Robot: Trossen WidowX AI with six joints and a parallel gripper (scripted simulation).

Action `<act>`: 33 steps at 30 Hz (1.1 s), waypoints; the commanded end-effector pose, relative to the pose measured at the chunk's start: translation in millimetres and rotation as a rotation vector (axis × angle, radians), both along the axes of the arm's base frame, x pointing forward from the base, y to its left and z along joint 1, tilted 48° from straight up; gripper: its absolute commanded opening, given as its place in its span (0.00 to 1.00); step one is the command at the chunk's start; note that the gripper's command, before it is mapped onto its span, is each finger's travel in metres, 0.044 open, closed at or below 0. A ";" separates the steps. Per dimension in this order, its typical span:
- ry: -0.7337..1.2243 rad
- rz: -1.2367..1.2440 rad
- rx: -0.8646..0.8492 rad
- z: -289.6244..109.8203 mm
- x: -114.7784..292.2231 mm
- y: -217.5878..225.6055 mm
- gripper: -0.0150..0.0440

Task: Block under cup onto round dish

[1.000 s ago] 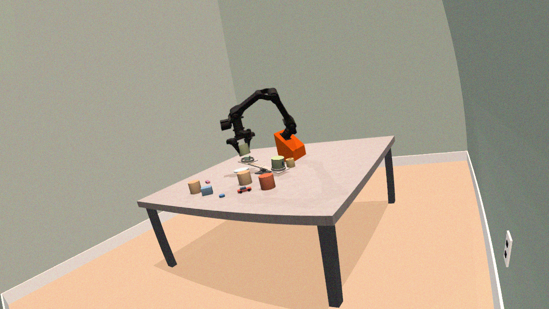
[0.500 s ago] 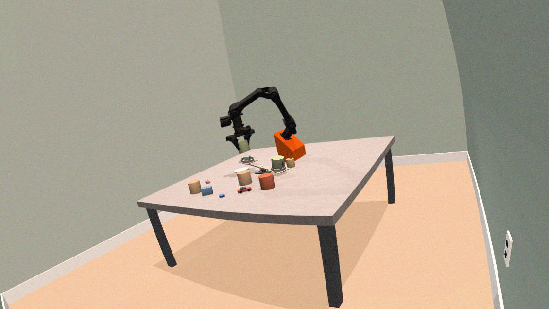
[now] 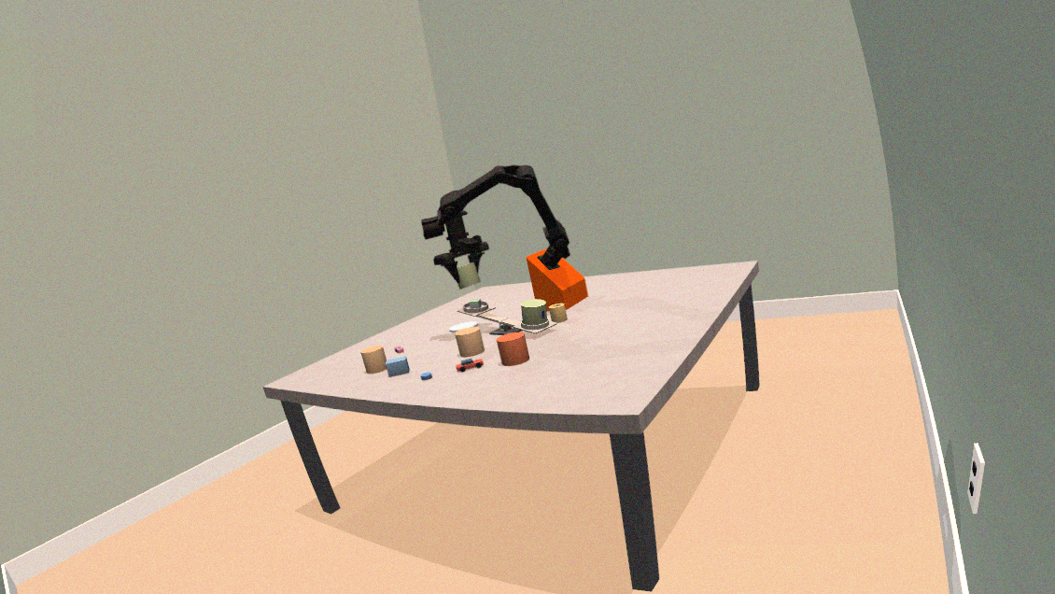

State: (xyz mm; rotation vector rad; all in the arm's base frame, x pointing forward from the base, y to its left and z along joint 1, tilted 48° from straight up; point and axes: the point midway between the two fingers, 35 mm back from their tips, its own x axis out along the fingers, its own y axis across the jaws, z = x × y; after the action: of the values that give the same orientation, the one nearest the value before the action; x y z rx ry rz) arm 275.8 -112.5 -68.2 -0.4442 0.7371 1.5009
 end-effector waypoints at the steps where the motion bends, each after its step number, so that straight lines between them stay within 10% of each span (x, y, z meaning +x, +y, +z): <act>1: -0.016 0.000 -0.013 7.3 2.1 -7.0 0.25; 33: -0.001 -0.001 -0.001 2.0 0.0 -1.9 0.25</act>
State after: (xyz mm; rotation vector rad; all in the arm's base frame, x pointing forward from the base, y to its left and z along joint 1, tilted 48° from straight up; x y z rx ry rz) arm 275.8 -114.1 -66.0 -0.4457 0.7365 1.5009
